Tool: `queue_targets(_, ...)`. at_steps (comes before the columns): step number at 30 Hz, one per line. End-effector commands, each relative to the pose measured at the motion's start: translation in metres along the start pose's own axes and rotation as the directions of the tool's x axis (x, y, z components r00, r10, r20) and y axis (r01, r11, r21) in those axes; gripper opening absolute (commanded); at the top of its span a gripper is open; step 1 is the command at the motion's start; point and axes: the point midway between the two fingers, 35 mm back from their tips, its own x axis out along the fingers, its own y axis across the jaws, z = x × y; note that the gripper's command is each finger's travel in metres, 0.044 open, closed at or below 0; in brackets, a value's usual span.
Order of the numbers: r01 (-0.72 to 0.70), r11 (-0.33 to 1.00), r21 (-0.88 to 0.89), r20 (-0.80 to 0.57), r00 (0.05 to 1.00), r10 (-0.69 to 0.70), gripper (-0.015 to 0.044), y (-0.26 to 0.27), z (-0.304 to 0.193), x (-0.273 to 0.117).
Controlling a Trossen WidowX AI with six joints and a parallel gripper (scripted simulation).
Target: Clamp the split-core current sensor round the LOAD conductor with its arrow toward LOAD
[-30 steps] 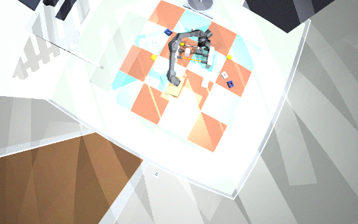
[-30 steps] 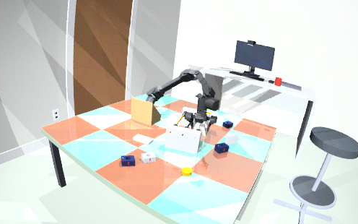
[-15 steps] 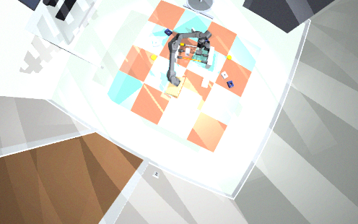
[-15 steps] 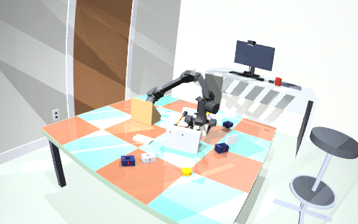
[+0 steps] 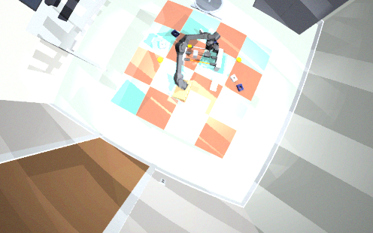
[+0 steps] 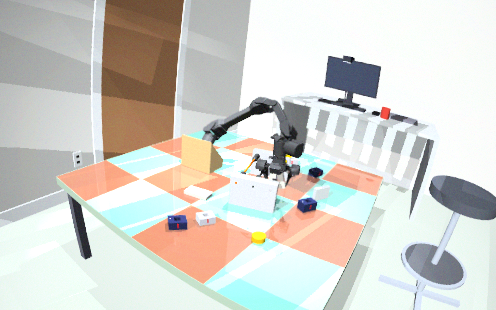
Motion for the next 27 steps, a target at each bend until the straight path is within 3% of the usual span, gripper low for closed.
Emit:
queue_targets(1,-0.001,1.0,-0.001,0.0,1.0,0.001,0.0307,0.0002,0.0,-0.0007)
queue_targets(4,-0.001,1.0,-0.001,0.0,1.0,0.001,0.0287,0.0002,0.0,-0.0007)
queue_targets(15,-0.001,1.0,-0.001,0.0,1.0,0.001,0.0,0.0002,0.0,-0.0007)
queue_targets(27,-0.001,1.0,-0.001,0.0,1.0,0.001,0.0,0.0002,0.0,-0.0007)
